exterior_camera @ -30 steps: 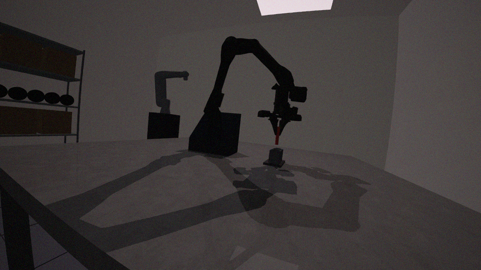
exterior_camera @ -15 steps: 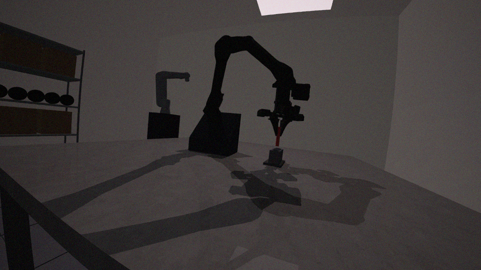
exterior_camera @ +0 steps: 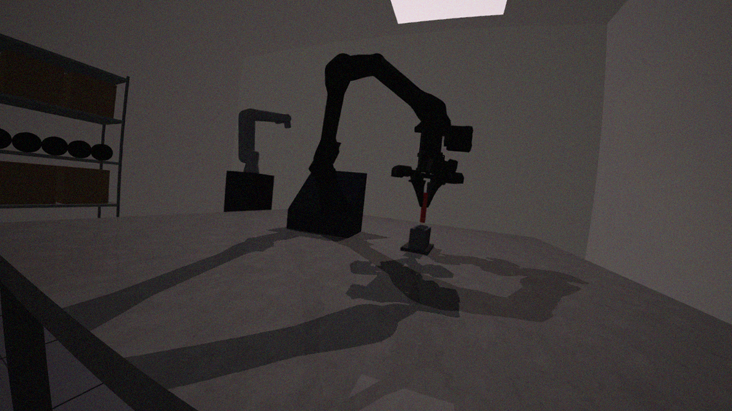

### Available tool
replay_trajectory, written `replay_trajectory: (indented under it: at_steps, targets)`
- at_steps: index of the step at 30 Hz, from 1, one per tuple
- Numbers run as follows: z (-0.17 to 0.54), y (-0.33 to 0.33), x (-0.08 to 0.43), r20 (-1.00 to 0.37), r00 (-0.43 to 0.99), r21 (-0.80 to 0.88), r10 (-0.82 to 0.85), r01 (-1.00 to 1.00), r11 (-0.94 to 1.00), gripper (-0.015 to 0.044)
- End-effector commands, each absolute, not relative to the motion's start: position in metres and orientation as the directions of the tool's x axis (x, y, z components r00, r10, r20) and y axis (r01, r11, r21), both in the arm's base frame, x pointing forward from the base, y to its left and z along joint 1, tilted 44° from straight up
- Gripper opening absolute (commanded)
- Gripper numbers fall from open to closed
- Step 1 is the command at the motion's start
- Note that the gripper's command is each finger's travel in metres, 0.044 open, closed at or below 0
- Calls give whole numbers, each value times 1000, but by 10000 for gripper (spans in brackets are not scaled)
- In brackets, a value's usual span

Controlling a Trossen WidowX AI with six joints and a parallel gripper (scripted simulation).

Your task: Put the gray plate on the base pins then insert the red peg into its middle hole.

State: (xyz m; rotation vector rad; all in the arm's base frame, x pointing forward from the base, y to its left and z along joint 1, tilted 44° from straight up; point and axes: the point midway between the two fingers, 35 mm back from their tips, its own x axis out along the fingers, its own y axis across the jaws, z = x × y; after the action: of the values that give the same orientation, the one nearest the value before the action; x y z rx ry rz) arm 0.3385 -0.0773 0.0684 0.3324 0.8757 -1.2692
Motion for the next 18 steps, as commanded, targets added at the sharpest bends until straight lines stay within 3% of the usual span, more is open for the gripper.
replay_trajectory:
  at_steps: [1, 18]
  targets:
    - [70, -78, 338, -721, 38, -244, -691, 921, 305, 0]
    - [64, -82, 339, -724, 38, -241, -689, 922, 304, 0]
